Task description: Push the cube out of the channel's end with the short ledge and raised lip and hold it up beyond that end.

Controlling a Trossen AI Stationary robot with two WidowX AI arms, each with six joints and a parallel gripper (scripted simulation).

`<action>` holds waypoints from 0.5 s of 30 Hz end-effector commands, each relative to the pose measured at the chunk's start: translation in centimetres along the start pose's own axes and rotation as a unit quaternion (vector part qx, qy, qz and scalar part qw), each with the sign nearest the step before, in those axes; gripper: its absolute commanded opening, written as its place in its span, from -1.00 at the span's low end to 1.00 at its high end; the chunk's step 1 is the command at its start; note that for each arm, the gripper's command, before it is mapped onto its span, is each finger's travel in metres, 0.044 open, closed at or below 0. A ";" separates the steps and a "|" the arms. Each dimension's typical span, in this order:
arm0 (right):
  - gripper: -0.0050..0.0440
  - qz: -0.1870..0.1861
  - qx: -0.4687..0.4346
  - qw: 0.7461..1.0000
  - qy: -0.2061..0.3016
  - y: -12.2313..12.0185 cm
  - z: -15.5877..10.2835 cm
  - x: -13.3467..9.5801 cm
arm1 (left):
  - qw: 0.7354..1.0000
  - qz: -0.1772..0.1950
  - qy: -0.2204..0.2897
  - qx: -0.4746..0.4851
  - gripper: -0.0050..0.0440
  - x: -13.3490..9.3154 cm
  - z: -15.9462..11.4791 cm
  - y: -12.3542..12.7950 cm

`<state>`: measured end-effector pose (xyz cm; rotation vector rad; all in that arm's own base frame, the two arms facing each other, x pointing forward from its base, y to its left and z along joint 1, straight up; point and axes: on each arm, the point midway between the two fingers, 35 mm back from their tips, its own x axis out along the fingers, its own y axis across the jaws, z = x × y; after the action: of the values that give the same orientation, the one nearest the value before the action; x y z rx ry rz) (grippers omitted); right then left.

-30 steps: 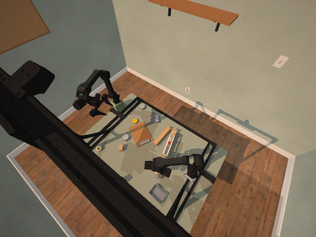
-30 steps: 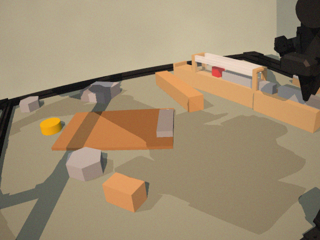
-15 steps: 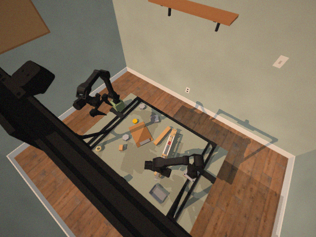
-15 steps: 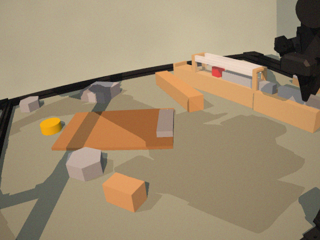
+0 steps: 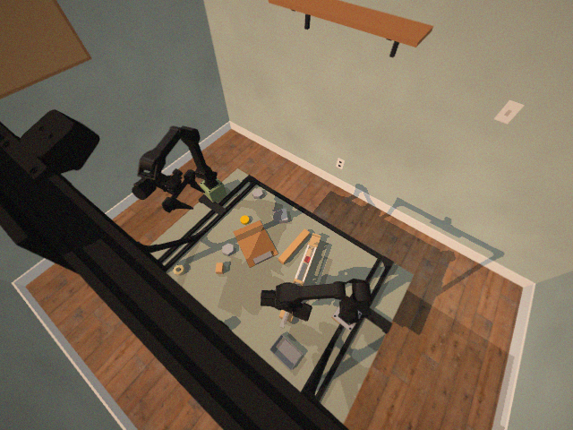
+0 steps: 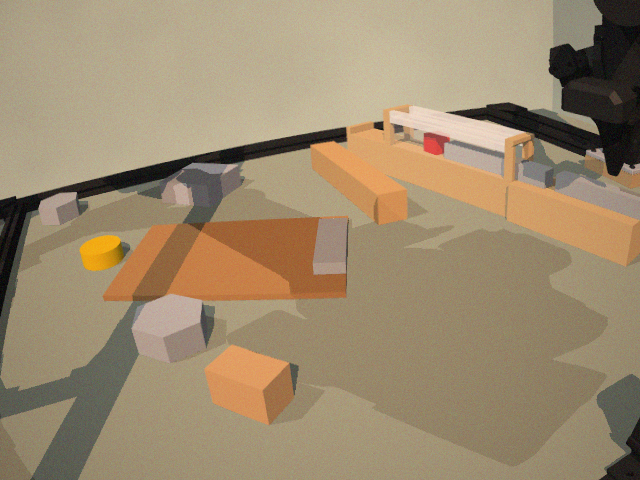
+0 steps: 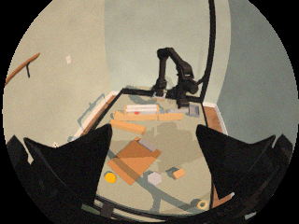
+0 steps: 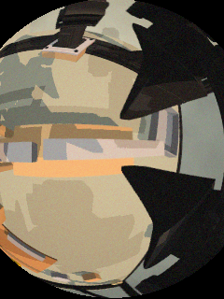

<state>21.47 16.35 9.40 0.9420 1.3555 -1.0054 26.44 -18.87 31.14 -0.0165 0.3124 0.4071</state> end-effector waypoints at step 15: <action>0.02 0.014 -0.001 1.000 0.005 -0.1 -0.1 -4.2 | 1.000 0.000 0.000 -0.001 0.84 0.0 0.0 0.0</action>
<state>21.52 16.43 13.62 0.9643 1.3472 -0.9790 26.43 -18.89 31.14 -0.0164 0.3124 0.4064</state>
